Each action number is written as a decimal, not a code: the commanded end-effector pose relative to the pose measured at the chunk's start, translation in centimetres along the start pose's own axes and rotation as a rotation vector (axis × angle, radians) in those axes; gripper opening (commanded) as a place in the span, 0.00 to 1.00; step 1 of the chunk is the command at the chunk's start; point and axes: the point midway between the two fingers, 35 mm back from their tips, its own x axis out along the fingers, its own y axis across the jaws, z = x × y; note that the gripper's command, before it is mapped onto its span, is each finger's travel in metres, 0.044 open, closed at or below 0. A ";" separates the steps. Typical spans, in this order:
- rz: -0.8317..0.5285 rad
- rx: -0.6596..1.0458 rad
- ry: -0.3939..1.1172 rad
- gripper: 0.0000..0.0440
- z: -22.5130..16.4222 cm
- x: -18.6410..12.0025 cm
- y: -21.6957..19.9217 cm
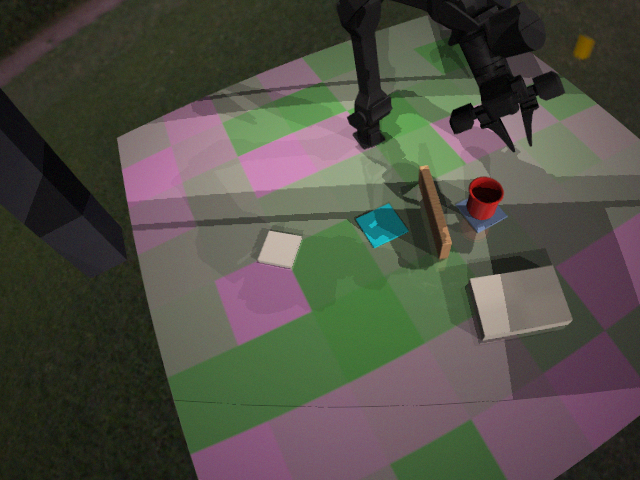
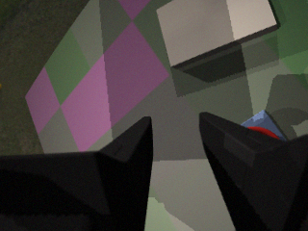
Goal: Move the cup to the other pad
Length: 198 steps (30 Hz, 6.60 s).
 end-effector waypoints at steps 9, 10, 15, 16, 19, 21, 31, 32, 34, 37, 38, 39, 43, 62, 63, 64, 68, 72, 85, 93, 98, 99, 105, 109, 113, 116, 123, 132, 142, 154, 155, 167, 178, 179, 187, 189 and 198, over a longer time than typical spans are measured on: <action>-0.171 0.100 0.121 0.30 -1.8 2.3 -1.6; -0.187 0.105 0.130 0.31 -1.9 2.4 -1.8; -0.263 0.125 0.173 0.33 -2.7 3.3 -2.7; -0.279 0.128 0.181 0.33 -2.9 3.4 -3.0; -0.325 0.137 0.207 0.34 -3.3 3.9 -3.6; -0.356 0.141 0.224 0.35 -3.7 4.2 -4.0; -0.513 0.153 0.304 0.37 -5.3 5.6 -6.2; -0.529 0.153 0.311 0.38 -5.5 5.7 -6.5; -0.559 0.155 0.323 0.38 -5.8 6.0 -6.9; -0.597 0.157 0.337 0.39 -6.3 6.5 -7.5; -0.608 0.157 0.340 0.39 -6.4 6.7 -7.7; -0.618 0.157 0.343 0.39 -6.6 6.9 -7.9; -0.656 0.157 0.354 0.40 -7.2 7.7 -8.7; -0.757 0.125 0.397 0.43 -10.0 12.1 -12.4; -0.759 0.122 0.400 0.43 -10.2 12.3 -12.6; -0.762 0.117 0.403 0.43 -10.4 12.6 -12.8; -0.769 0.095 0.421 0.44 -11.1 13.6 -13.8; -0.767 0.067 0.440 0.36 -11.8 14.4 -14.6; -0.746 0.022 0.434 0.00 -11.4 14.2 -15.0; -0.731 0.045 0.420 0.00 -10.6 12.9 -14.4; -0.724 0.068 0.411 0.00 -10.1 11.8 -14.1; -0.723 0.075 0.409 0.00 -10.0 11.5 -14.0; -0.710 0.126 0.389 0.00 -9.0 9.4 -13.5; -0.695 0.166 0.368 0.01 -8.1 7.9 -13.2; -0.681 0.205 0.344 0.00 -7.2 6.5 -12.9; -0.670 0.234 0.324 0.00 -6.5 5.6 -12.8; -0.647 0.297 0.274 0.00 -4.6 4.2 -13.0; -0.620 0.366 0.204 0.00 -2.0 3.1 -14.1; -0.600 0.429 0.137 0.00 0.4 2.1 -16.2; -0.595 0.494 0.076 0.00 2.3 1.5 -19.2; -0.596 0.499 0.071 0.00 2.4 1.5 -19.5; -0.604 0.554 0.029 0.00 3.0 1.5 -22.7; -0.615 0.594 0.008 0.00 2.4 2.4 -25.4; -0.616 0.597 0.007 0.00 2.3 2.5 -25.6; -0.622 0.617 0.006 0.00 1.1 3.4 -27.3; -0.623 0.620 0.007 0.00 0.7 3.7 -27.6; -0.631 0.636 0.016 0.00 -1.3 4.7 -29.2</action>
